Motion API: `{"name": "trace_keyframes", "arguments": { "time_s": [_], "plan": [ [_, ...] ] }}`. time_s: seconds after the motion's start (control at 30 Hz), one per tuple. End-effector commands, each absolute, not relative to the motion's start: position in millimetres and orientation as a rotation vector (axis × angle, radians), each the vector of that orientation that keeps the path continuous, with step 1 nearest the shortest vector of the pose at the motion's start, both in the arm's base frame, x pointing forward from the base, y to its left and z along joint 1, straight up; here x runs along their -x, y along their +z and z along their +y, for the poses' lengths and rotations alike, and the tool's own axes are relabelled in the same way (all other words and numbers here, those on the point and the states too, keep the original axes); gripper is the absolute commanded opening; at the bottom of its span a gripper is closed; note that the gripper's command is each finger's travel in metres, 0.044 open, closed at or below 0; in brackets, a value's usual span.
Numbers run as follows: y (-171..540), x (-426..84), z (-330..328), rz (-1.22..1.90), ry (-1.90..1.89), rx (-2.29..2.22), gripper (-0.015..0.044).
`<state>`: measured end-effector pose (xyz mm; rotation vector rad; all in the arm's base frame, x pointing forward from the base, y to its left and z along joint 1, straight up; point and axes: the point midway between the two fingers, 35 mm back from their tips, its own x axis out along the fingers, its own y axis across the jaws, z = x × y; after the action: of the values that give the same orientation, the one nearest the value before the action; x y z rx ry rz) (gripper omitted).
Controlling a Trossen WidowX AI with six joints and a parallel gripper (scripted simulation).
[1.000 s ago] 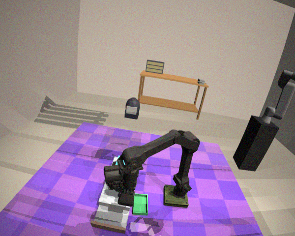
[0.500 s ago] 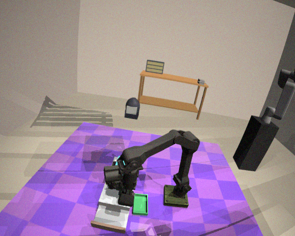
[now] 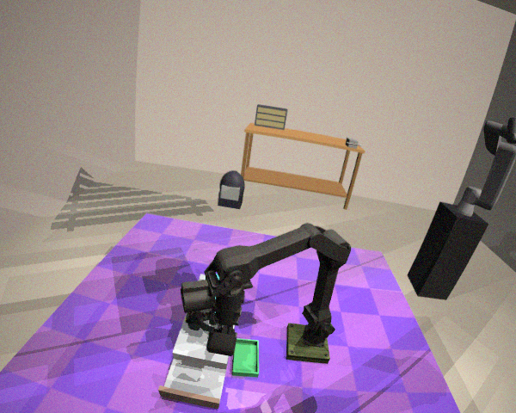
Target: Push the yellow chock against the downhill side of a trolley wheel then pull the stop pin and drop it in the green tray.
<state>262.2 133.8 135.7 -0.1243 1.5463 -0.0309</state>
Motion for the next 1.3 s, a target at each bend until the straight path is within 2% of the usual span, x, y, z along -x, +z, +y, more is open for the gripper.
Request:
{"name": "trace_keyframes", "arguments": {
  "time_s": [0.0, 0.2, 0.33, 0.47, 1.27],
  "plan": [
    [150.5, -262.4, 135.1, 1.54, -0.034, 0.122, 0.019],
    [163.3, -262.5, 136.3, 1.54, -0.034, 0.122, 0.019],
    [155.5, -262.2, 135.9, 1.542, -0.03, 0.123, 0.0295],
    [166.6, -274.7, 133.5, 1.471, 0.034, 0.14, 0.019],
    [194.9, -316.2, 27.1, 1.398, 0.551, 0.922, 0.019]
  ]
}}
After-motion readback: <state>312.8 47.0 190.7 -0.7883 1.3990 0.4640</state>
